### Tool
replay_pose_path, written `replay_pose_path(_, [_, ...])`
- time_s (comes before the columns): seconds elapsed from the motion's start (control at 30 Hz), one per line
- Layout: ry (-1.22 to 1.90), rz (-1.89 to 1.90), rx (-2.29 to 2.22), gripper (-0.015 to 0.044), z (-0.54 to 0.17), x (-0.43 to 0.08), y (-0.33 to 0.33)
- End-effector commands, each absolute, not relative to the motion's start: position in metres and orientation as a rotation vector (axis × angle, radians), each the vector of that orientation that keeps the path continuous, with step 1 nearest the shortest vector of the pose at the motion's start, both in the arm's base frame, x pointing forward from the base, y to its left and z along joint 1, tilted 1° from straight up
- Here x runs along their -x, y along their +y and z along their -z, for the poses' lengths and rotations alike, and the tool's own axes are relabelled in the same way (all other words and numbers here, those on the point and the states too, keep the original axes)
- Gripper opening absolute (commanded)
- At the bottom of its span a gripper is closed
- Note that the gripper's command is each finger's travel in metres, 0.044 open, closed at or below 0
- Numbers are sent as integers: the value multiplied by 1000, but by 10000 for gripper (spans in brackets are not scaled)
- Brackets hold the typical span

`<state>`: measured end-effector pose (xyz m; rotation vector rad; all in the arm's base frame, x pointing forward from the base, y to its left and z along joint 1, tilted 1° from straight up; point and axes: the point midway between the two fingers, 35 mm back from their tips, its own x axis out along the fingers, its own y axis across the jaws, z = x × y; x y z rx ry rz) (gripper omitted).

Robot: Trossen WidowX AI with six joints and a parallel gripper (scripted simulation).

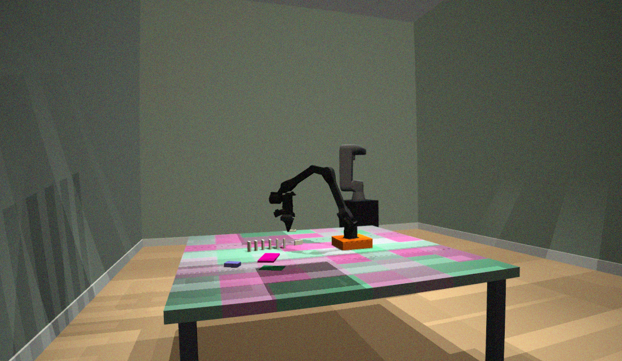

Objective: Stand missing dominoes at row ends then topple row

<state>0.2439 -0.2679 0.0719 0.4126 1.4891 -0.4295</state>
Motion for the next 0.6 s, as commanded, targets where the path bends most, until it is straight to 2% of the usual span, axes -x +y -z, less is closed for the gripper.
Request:
replay_pose_path(0.0, [1478, 435, -409, 107, -123, -242, -266])
replay_pose_path(0.13, [1475, 447, -423, 107, -163, -241, -264])
replay_pose_path(0.37, [1474, 452, -429, 107, -165, -244, -258])
replay_pose_path(0.57, [1471, 468, -474, 107, -166, -274, -181])
